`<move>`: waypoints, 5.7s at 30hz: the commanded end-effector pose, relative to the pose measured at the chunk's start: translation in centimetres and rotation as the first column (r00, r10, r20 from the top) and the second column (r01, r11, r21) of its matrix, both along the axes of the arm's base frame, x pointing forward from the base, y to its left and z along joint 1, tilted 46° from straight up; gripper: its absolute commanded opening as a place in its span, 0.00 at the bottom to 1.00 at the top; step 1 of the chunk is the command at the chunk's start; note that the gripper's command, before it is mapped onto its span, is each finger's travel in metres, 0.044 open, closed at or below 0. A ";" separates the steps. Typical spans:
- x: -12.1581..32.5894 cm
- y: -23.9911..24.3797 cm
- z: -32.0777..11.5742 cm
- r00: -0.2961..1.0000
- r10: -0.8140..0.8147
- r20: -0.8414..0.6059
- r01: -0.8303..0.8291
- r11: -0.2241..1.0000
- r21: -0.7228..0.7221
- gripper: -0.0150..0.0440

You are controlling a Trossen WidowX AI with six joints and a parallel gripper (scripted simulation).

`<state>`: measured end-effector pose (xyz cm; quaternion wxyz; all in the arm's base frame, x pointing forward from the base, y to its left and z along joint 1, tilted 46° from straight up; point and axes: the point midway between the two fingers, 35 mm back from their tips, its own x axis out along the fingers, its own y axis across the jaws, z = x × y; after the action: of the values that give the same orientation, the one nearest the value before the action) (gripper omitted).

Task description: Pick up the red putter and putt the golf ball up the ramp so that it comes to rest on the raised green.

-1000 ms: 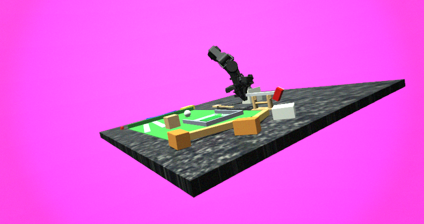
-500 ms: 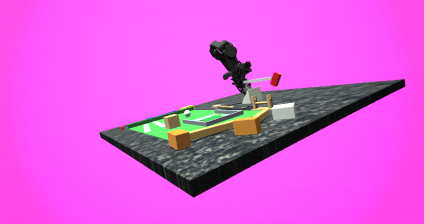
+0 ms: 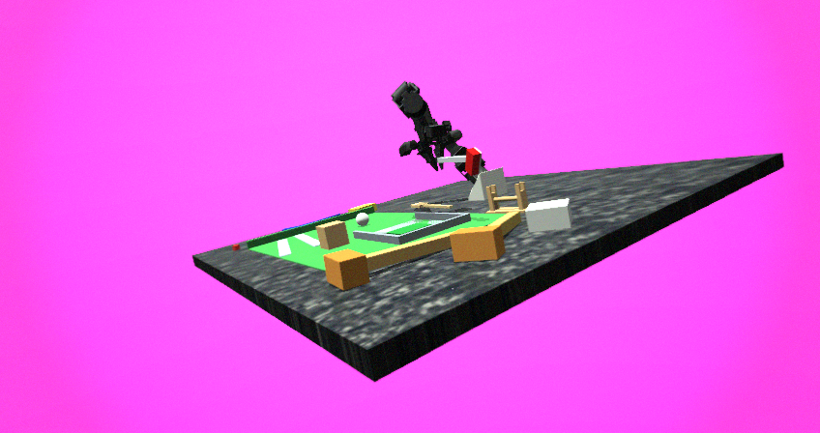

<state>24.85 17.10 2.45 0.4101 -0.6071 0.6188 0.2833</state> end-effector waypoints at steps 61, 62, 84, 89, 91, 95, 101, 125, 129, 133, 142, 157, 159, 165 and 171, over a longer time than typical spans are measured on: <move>-1.5 -23.9 18.1 0.175 -0.728 0.662 0.803 0.495 0.331 0.25; -1.5 -24.0 18.0 0.175 -0.728 0.662 0.803 0.495 0.332 0.25; -1.3 -25.6 16.3 0.177 -0.730 0.660 0.808 0.490 0.326 0.25; -1.3 -25.6 16.4 0.177 -0.731 0.660 0.808 0.490 0.326 0.25; -1.3 -25.9 16.6 0.177 -0.731 0.660 0.807 0.491 0.327 0.25; -1.2 -27.0 17.6 0.175 -0.729 0.662 0.805 0.493 0.330 0.25; -1.3 -27.9 18.4 0.174 -0.727 0.665 0.803 0.495 0.332 0.25; -1.5 -18.3 8.4 0.176 -0.730 0.661 0.804 0.494 0.332 0.25; -1.5 -17.7 8.9 0.176 -0.731 0.659 0.803 0.494 0.333 0.25; -1.5 -16.5 10.1 0.177 -0.732 0.658 0.803 0.493 0.333 0.25; -2.0 -14.0 12.6 0.177 -0.731 0.659 0.804 0.493 0.331 0.25; -2.0 -14.8 12.0 0.177 -0.731 0.659 0.805 0.493 0.330 0.25; -2.0 -14.8 12.0 0.177 -0.731 0.659 0.805 0.493 0.330 0.25; -2.0 -14.8 12.0 0.177 -0.731 0.659 0.805 0.493 0.330 0.25; -2.0 -14.8 12.0 0.177 -0.731 0.659 0.805 0.493 0.330 0.25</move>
<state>22.84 2.28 14.41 0.6740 -0.2857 0.6290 -0.2615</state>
